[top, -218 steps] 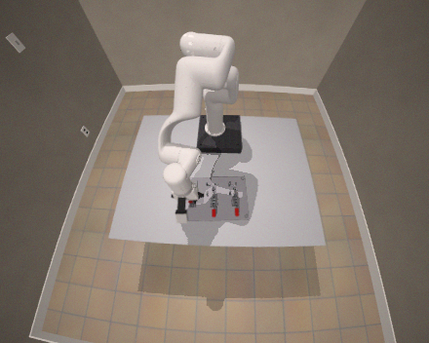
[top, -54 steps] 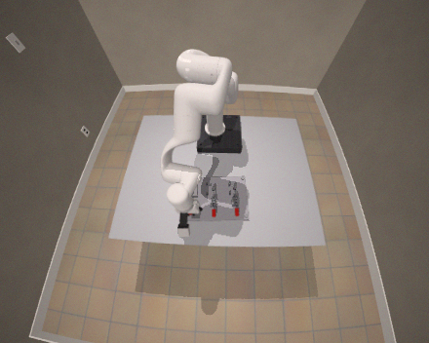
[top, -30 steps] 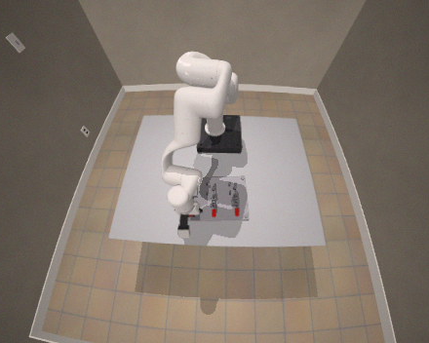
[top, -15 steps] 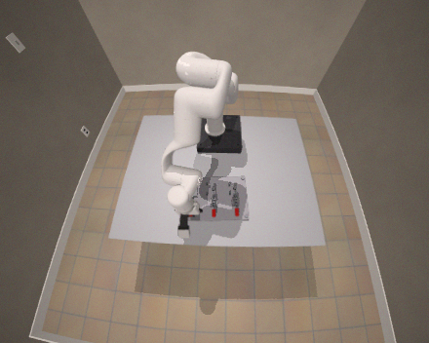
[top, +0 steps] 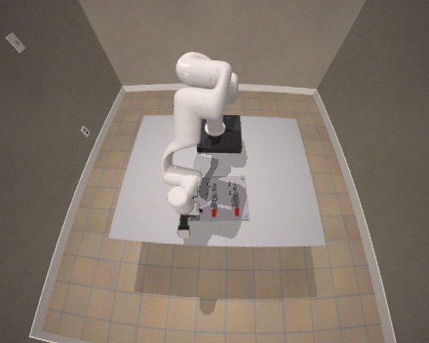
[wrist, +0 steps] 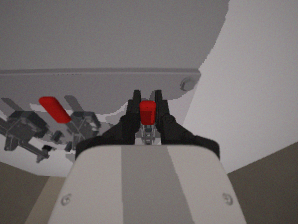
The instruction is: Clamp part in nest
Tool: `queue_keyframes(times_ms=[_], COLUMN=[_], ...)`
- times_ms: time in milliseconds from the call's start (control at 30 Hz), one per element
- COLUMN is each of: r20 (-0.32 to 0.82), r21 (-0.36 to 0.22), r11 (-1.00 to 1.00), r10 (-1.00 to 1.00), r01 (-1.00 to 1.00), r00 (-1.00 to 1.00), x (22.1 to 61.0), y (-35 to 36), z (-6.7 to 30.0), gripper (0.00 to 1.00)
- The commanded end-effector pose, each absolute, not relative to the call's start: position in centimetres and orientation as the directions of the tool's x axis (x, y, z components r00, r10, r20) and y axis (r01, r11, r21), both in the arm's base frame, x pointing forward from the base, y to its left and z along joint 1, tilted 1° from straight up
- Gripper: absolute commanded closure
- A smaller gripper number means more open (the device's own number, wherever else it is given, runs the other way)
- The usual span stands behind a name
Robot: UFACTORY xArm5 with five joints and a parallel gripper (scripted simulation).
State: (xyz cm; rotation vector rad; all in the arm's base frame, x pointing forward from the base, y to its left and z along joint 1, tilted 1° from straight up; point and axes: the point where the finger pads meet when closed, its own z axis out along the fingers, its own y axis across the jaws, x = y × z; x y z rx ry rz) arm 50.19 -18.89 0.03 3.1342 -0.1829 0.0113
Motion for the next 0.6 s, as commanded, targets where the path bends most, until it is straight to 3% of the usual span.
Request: queue_keyframes(times_ms=[0,567], r20=[0.010,0.010], r21=[0.003,0.003], r11=[-0.993,-0.993], r10=[-0.117,-0.117], r01=[-0.117,-0.117], r00=[0.993,0.993], x=[50.32,50.47], y=[-18.97,-18.99], z=[0.07,-0.31], gripper=[1.00,1.00])
